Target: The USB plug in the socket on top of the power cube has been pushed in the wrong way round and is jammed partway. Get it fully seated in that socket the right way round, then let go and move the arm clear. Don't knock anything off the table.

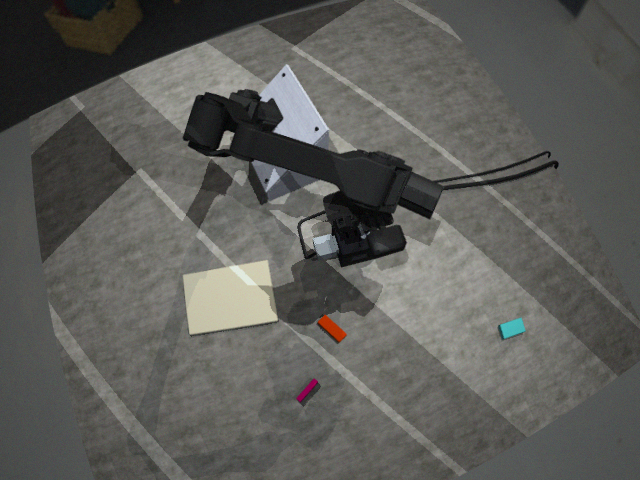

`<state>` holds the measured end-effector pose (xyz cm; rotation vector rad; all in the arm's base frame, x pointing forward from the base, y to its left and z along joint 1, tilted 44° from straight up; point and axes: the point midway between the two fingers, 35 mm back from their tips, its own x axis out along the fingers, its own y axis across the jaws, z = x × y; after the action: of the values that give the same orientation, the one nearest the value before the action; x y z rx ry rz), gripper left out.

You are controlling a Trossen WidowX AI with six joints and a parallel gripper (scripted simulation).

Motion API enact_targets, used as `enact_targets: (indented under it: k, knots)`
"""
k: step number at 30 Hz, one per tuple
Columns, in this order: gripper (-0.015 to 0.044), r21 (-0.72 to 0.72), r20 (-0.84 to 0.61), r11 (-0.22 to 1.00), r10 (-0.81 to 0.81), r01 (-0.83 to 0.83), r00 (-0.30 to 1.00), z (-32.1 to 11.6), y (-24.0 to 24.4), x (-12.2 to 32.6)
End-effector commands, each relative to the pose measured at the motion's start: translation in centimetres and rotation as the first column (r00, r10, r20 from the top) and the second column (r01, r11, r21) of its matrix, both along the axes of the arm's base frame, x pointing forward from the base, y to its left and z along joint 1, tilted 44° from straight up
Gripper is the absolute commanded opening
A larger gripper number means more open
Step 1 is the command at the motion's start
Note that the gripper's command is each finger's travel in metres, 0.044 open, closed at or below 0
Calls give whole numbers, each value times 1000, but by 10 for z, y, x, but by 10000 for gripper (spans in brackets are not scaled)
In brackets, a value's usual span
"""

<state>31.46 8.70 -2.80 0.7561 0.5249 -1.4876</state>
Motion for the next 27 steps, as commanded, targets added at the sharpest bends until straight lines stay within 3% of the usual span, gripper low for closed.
enact_targets:
  k: [1,27]
  knots:
    - [0,0,1,1000,0,0,1000,0,0,0]
    - [0,0,0,1000,0,0,1000,7,7,0]
